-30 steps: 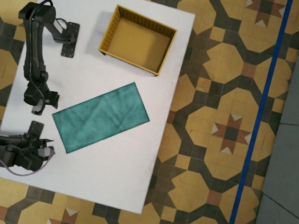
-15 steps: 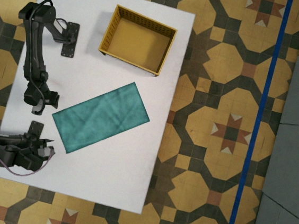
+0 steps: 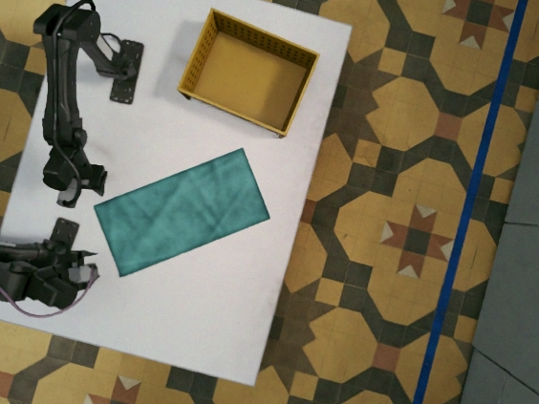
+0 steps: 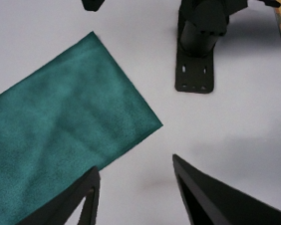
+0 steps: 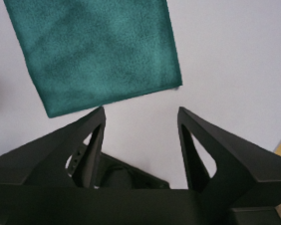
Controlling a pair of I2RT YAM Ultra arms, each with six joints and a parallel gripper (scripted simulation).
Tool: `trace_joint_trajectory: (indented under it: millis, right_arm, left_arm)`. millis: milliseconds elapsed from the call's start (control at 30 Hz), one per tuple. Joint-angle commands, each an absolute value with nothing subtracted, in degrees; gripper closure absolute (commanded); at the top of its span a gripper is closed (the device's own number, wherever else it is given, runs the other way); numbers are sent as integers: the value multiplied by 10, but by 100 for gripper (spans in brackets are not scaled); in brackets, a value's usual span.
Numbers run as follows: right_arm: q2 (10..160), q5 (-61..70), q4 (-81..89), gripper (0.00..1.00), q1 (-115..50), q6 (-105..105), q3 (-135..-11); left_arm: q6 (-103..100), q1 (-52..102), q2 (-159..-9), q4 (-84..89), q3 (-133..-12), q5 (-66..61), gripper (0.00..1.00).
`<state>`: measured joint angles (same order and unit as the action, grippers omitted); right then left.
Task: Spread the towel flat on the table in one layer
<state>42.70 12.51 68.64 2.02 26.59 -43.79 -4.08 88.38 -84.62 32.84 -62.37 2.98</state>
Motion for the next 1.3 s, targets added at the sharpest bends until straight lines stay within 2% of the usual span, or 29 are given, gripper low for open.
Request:
trace_joint_trajectory:
  millis: [0,300,433,667,833,1100,1267]
  right_arm:
    - [415,129,687,36,21,271,-460]
    - [415,129,687,36,21,271,-460]
    - [427,125,685,36,20,266,-441]
    - [554,79,600,36,75,208,-413]
    - [623,60,563,36,69,168,-447]
    - [691,4,616,36,22,11,-495]
    - [680,-2,621,36,18,1,-499]
  left_arm:
    - [-43,884,-845,330,-631,30,36]
    - [-43,884,-845,330,-631,30,36]
    - [-41,884,-822,404,-702,30,36]
    - [-139,863,-740,438,-616,100,36]
    - [-179,850,-698,462,-590,125,36]
    - [-275,808,-614,524,-544,182,36]
    - [-324,766,-569,568,-526,210,36]
